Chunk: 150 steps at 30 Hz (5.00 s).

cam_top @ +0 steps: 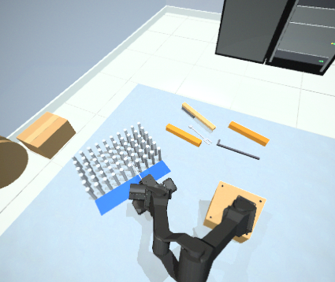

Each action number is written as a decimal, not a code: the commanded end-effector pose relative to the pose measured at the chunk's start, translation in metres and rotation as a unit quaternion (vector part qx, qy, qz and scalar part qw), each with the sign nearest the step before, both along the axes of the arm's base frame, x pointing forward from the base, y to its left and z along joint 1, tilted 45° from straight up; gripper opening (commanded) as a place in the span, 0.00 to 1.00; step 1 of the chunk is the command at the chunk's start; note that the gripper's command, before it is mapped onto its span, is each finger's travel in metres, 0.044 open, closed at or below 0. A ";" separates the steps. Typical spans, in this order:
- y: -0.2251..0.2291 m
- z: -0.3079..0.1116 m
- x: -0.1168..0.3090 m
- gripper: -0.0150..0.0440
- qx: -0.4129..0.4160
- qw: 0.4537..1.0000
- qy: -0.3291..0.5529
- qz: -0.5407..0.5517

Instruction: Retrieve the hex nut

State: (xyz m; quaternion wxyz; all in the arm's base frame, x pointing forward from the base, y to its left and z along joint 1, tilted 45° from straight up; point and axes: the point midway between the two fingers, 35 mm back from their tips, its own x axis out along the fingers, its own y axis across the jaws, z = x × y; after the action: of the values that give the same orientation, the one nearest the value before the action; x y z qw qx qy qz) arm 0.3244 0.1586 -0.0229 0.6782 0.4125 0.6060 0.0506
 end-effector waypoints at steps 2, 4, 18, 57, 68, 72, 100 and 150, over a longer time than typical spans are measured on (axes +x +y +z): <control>0.000 0.000 0.006 0.25 0.001 1.000 -0.003 0.002; -0.001 0.000 0.007 0.25 0.001 1.000 -0.003 0.002; -0.003 -0.004 0.016 0.25 0.001 1.000 -0.003 0.001; -0.011 -0.012 0.040 0.25 0.001 1.000 -0.004 0.001; -0.012 -0.014 0.046 0.25 0.001 1.000 -0.005 0.001; -0.013 -0.015 0.048 0.25 0.001 1.000 -0.005 0.001; -0.018 -0.021 0.064 0.25 0.001 1.000 -0.005 0.001; -0.004 -0.033 0.054 0.25 0.001 1.000 -0.003 0.000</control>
State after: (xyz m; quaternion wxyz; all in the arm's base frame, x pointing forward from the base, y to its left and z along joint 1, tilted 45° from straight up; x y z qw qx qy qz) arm 0.3821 0.1548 -0.0555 0.6794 0.4136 0.6035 0.0560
